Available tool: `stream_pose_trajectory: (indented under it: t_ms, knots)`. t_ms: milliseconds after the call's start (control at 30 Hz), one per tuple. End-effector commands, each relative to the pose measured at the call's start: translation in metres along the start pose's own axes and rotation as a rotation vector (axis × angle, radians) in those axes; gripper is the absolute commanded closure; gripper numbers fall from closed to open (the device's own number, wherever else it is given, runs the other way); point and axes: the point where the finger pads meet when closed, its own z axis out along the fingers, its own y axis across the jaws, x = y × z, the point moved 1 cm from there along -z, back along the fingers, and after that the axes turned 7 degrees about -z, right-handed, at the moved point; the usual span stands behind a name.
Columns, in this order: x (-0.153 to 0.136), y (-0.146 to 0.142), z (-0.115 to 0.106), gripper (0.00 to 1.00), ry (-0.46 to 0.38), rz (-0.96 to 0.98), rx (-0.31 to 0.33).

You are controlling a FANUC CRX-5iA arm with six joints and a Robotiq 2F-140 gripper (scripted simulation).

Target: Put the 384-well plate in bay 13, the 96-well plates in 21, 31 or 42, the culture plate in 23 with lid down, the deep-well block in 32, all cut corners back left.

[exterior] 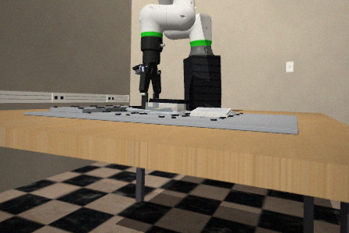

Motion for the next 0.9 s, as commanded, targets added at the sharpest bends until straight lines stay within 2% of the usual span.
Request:
stream_pose_trajectory:
  t_ms: [0,867]
  knots:
    - [0.0001,-0.0009,-0.0007,0.39,0.0,0.0,0.002]
    - [0.0001,-0.0009,-0.0012,0.41,0.0,0.0,0.002]
